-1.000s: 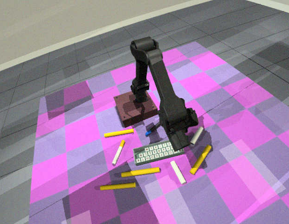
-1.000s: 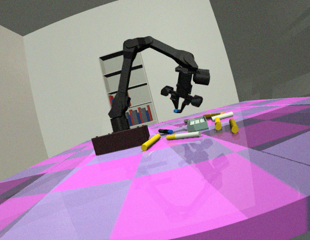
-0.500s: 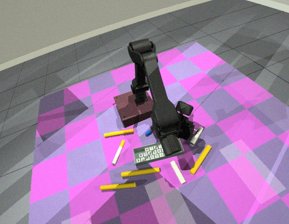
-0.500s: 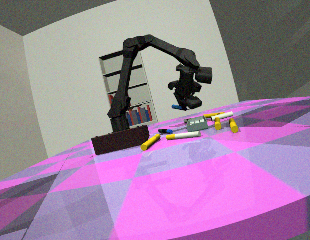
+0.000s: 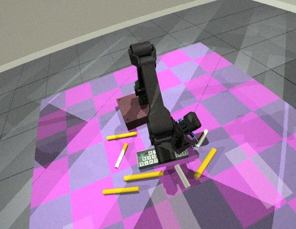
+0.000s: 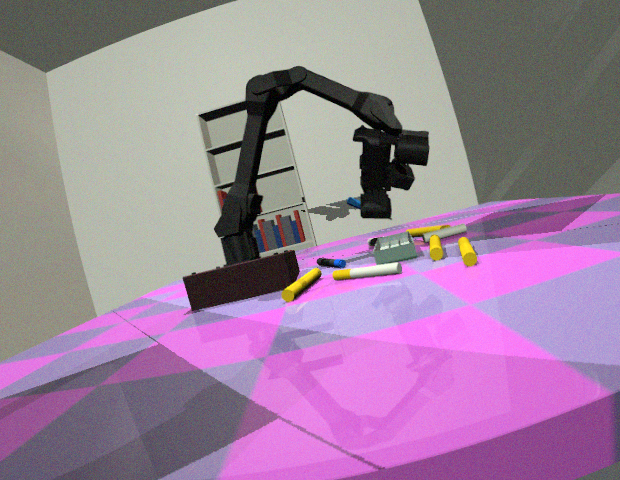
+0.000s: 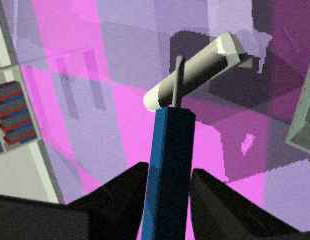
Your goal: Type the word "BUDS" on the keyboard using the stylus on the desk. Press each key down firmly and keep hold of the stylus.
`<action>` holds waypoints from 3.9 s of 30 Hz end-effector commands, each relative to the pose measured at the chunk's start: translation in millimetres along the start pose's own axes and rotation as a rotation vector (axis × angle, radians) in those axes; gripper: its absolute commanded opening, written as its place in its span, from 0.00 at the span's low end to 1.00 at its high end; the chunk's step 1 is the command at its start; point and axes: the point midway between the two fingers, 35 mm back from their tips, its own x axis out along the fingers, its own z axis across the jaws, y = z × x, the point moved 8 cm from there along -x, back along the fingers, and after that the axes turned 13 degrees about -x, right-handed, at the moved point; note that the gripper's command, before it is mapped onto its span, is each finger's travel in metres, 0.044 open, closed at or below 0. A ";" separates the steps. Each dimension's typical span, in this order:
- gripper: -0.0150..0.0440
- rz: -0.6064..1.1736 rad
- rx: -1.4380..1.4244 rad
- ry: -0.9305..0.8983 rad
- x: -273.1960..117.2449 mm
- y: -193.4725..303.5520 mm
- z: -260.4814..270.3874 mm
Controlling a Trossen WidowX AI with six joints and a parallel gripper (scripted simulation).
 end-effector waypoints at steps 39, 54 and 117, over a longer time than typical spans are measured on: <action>0.25 -0.080 1.414 -0.390 -55.8 -7.3 -34.4; 0.25 -0.080 1.414 -0.390 -32.5 -8.0 -59.1; 0.39 -0.080 1.414 -0.390 -22.4 -13.3 -71.6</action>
